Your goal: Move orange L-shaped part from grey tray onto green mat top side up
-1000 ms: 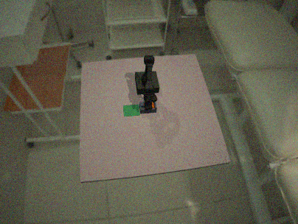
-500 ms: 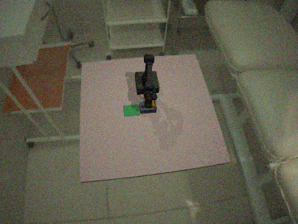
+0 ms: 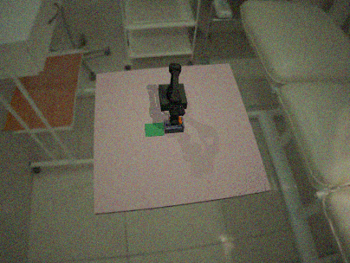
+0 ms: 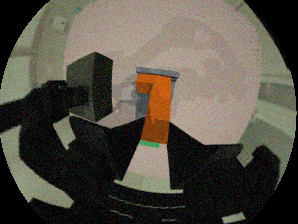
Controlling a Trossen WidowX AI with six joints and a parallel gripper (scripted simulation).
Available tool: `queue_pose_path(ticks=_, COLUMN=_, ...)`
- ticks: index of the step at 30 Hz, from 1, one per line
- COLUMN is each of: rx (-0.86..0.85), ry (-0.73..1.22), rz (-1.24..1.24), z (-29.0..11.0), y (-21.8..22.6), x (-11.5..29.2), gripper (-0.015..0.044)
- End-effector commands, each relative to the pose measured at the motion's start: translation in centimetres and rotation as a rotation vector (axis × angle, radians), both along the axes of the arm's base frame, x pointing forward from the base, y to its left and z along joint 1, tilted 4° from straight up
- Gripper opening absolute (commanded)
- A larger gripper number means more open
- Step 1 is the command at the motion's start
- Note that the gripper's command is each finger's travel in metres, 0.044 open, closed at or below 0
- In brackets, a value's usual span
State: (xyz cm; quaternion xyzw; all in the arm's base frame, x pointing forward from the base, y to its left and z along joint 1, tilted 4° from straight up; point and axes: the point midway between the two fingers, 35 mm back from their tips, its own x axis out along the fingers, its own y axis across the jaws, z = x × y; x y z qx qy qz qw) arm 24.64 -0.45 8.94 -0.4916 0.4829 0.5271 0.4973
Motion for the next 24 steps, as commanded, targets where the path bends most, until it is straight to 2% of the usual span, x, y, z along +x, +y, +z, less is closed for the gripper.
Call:
queue_pose_path(ticks=1, rx=0.004, ry=-0.019, rz=0.004, z=0.7, y=0.0, x=0.2, gripper=0.0000)
queue_pose_path(ticks=10, rx=0.004, ry=-0.019, rz=0.004, z=0.8, y=-0.6, x=0.2, gripper=0.0000)
queue_pose_path(ticks=24, rx=-0.002, ry=-0.018, rz=0.004, z=0.1, y=-6.1, x=-0.1, gripper=0.0000)
